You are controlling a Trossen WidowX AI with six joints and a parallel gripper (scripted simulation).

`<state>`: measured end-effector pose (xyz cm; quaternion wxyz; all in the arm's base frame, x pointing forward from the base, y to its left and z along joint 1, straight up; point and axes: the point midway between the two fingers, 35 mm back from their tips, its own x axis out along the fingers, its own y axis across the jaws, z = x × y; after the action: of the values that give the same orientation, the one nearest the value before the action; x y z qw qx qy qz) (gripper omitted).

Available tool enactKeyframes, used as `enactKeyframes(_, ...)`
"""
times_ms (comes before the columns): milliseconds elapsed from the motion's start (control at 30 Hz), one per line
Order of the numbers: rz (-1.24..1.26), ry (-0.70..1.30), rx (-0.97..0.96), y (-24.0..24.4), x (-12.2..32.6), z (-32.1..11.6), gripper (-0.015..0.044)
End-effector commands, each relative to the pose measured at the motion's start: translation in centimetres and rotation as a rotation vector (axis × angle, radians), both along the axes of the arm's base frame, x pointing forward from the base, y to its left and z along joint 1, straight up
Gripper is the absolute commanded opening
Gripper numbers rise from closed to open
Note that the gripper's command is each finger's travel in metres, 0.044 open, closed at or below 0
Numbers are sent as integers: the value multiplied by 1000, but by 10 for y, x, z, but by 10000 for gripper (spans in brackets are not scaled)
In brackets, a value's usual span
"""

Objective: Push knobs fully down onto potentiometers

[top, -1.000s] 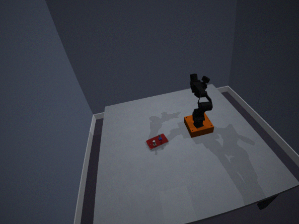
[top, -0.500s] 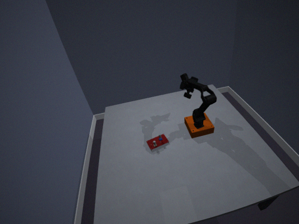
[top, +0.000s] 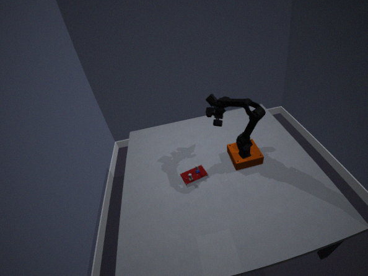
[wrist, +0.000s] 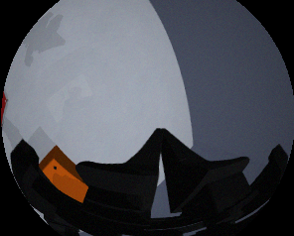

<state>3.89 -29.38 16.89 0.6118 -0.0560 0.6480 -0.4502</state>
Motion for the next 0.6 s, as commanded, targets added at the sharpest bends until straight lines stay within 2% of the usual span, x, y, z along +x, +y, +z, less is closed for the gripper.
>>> enactKeyframes(0, 99, -25, 45, 3, 34, -5, 0)
enactKeyframes(267, 297, -65, 160, 22, 103, -18, 0)
enactKeyframes(567, 548, -52, 309, 65, 177, -31, 0)
